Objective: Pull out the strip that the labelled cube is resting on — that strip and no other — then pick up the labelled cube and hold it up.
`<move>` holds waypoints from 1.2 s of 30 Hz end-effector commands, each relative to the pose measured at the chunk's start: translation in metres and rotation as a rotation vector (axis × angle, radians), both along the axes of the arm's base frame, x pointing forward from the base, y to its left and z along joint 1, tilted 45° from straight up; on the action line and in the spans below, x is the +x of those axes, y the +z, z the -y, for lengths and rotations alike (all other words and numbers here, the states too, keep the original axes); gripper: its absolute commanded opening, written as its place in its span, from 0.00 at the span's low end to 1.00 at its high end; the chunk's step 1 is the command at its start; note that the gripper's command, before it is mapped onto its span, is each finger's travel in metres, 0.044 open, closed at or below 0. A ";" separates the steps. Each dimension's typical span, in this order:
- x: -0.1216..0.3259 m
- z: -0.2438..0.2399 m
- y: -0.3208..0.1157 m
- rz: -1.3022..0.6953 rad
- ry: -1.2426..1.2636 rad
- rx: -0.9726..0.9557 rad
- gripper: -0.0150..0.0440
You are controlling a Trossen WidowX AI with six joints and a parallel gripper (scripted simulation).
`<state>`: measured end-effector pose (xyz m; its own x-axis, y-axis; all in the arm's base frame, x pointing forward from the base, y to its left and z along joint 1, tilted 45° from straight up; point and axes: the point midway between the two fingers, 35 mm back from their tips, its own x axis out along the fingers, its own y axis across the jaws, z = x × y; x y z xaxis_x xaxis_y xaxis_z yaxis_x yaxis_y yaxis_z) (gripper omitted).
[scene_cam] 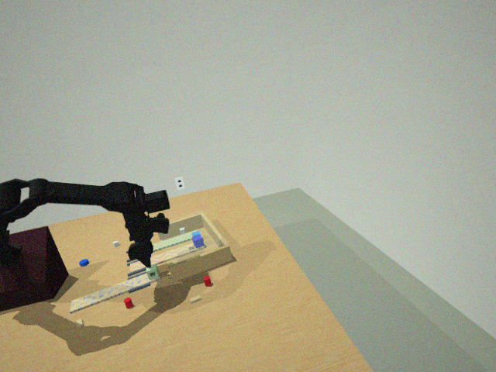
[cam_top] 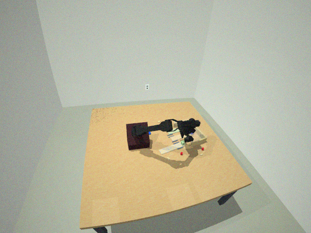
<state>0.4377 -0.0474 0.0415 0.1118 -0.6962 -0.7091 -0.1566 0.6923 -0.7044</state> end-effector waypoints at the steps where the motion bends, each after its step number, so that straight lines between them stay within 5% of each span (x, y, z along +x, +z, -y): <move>1: 0.001 0.004 -0.005 -0.006 0.005 -0.005 0.68; 28: 0.005 0.031 -0.032 -0.005 0.005 -0.008 0.68; 31: 0.006 0.031 -0.030 0.002 -0.002 -0.004 0.54; 36: 0.006 0.031 -0.030 0.002 -0.002 -0.004 0.49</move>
